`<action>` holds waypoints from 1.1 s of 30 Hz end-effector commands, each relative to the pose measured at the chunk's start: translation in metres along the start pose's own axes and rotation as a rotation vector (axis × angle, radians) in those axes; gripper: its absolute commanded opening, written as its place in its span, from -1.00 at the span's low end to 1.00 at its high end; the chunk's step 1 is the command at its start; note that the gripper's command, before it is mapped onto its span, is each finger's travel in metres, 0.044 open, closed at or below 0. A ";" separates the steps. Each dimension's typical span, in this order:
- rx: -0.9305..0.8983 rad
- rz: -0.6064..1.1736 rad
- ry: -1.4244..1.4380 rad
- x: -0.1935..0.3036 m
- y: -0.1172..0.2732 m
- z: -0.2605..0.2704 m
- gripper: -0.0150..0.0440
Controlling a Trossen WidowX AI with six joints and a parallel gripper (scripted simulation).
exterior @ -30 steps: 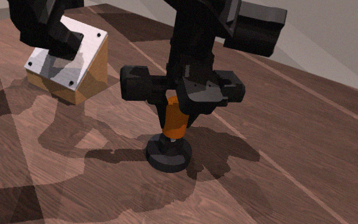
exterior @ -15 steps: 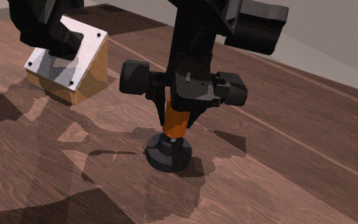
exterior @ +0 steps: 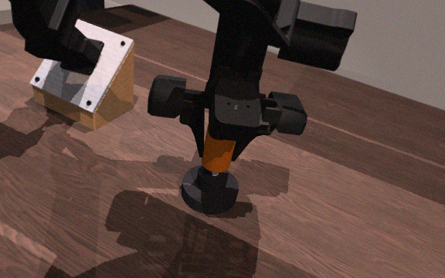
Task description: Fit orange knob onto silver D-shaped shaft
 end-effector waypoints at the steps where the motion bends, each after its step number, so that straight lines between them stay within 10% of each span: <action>1: -0.001 -0.002 -0.008 -0.001 0.000 0.000 -0.49; 33: -0.001 -0.001 -0.217 0.000 0.001 0.000 -0.49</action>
Point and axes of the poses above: the point midway between the two fingers, 35 mm back from their tips, its own y axis back along the fingers, its own z axis across the jaws, x = y × z, the point moved 9 cm from there along y, back along the fingers, and after that the axes turned 15 degrees about -y, right-handed, at the moved point
